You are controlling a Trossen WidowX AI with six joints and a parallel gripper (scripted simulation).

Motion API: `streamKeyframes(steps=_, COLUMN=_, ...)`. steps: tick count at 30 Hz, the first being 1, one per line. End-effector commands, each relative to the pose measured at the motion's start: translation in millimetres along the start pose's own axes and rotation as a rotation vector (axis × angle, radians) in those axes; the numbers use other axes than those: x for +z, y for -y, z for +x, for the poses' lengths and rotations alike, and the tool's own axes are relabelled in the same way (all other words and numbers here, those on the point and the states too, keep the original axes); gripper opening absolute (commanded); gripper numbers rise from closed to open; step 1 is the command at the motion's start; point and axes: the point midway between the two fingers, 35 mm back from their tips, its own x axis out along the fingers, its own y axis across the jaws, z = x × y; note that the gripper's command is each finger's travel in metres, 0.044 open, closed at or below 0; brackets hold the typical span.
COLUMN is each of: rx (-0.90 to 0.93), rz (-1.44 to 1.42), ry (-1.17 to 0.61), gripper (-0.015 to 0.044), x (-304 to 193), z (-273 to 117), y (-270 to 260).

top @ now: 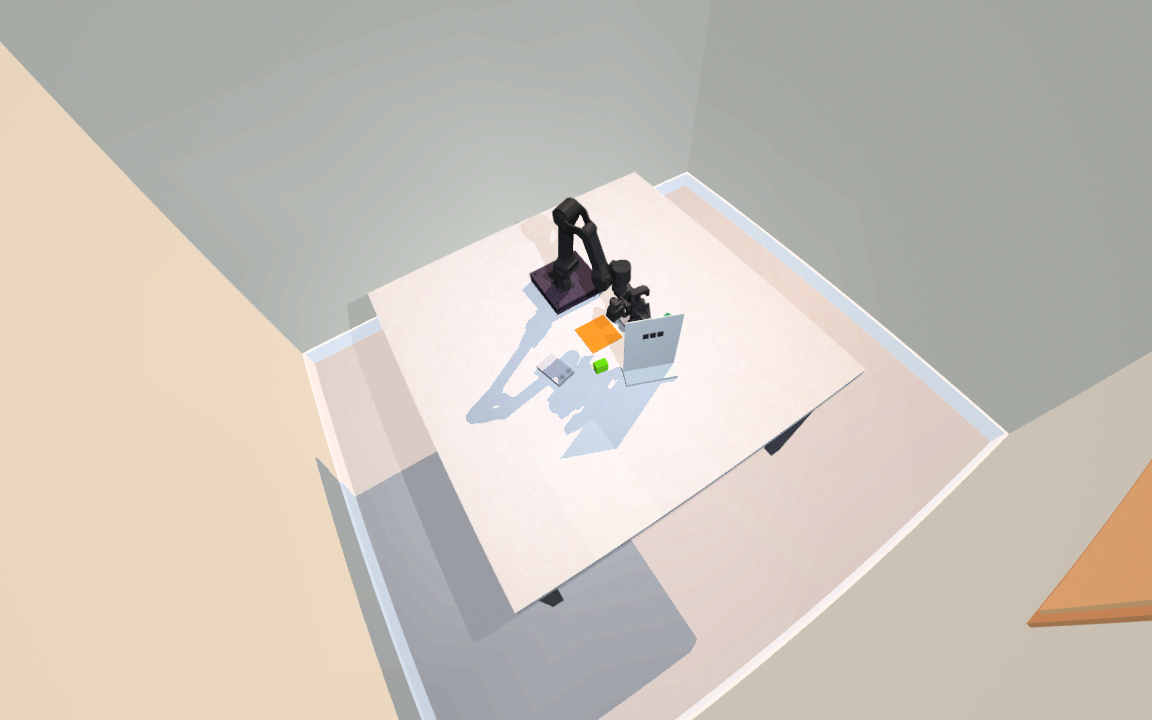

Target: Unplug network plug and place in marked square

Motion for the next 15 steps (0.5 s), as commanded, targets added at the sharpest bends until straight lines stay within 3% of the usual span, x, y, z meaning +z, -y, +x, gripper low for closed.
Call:
streamKeyframes(steps=1, rx=-0.002, rz=0.003, ry=-0.002, gripper=0.0004, x=-0.2, z=0.4, y=0.4)
streamKeyframes(steps=15, rx=-0.002, rz=0.003, ry=-0.002, gripper=0.0, x=-1.6, z=-6.4, y=0.5)
